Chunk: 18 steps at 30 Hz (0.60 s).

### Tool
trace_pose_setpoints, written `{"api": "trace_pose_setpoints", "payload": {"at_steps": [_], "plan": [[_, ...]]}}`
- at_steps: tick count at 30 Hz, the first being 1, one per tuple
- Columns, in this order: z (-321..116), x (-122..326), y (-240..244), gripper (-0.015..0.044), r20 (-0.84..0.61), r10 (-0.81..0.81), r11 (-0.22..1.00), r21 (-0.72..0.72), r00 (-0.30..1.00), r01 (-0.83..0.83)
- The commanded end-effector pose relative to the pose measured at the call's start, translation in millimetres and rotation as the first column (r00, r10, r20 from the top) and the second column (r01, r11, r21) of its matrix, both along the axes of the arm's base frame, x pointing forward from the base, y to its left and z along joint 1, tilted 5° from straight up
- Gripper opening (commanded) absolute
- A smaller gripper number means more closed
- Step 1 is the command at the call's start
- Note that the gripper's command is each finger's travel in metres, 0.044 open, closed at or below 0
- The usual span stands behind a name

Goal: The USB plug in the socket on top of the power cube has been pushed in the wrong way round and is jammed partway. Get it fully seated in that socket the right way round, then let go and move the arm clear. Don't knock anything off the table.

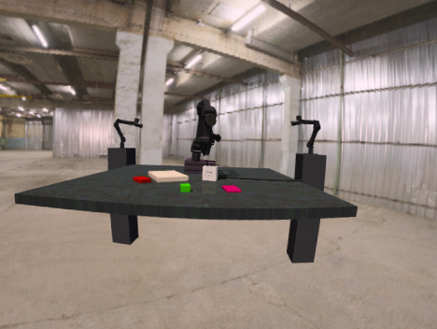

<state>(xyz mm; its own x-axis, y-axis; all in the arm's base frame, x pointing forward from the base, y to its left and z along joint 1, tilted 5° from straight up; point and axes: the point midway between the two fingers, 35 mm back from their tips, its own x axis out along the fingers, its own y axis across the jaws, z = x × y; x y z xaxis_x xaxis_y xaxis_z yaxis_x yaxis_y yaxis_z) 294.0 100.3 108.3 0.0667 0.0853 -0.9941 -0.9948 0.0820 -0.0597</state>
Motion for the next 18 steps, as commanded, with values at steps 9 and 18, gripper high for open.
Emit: {"api": "trace_pose_setpoints", "payload": {"at_steps": [9,18], "plan": [[-3,-5,3,0.044,-0.026,-0.017,1.0,0.009,1.0,0.017],[-12,-5,4,0.044,-0.026,-0.017,1.0,0.009,1.0,0.017]]}}
